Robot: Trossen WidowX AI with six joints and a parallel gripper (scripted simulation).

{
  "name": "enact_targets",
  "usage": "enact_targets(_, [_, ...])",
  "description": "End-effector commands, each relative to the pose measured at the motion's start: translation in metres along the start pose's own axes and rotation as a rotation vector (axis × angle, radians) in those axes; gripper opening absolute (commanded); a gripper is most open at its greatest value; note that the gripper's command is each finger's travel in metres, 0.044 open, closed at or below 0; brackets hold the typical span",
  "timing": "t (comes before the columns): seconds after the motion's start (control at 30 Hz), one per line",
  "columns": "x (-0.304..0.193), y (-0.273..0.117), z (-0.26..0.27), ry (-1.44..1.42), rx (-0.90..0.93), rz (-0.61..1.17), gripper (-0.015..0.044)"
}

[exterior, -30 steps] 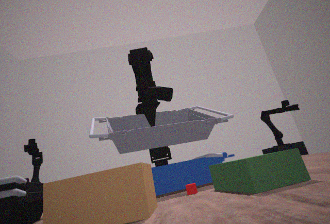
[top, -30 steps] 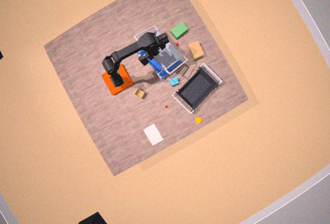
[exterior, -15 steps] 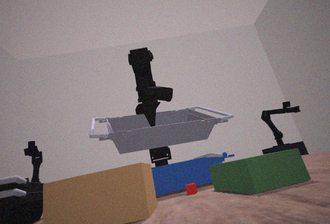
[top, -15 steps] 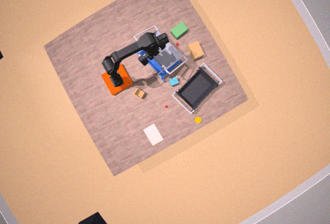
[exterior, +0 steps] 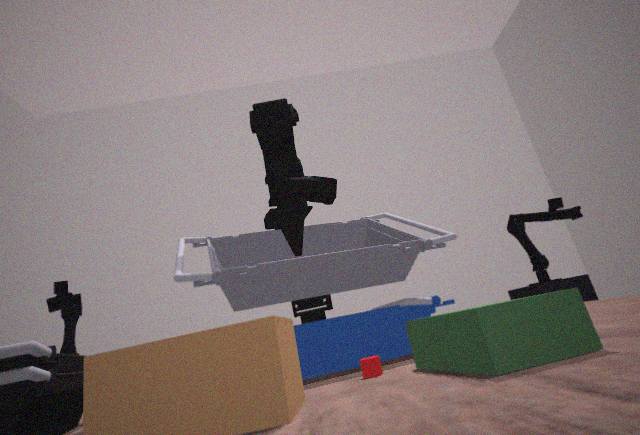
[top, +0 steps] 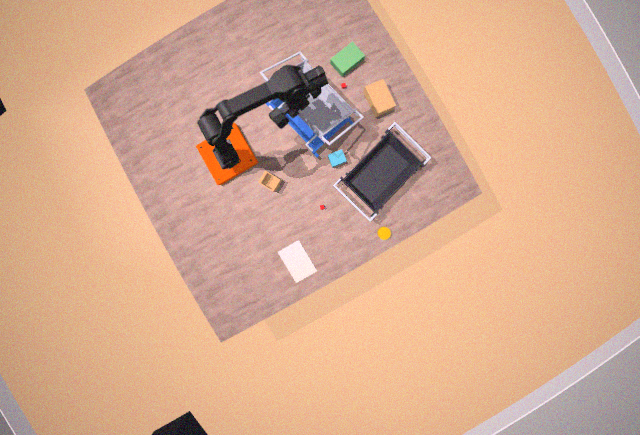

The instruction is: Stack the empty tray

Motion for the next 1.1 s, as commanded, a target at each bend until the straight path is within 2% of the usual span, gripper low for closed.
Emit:
enact_targets(0.0, [0.000, 0.000, 0.000, -0.003, -0.023, 0.003, 0.0000])
enact_targets(1.07, [0.000, 0.032, 0.008, -0.003, -0.022, 0.003, 0.0000])
Point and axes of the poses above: the point midway between the two fingers, 35 mm back from their tips, its own y axis out along the fingers, its own z axis across the jaws, x = y × z, the point moved 7 cm from there along -y, back along the fingers, and after that the axes turned 1 degree about y, right-handed, at the moved point
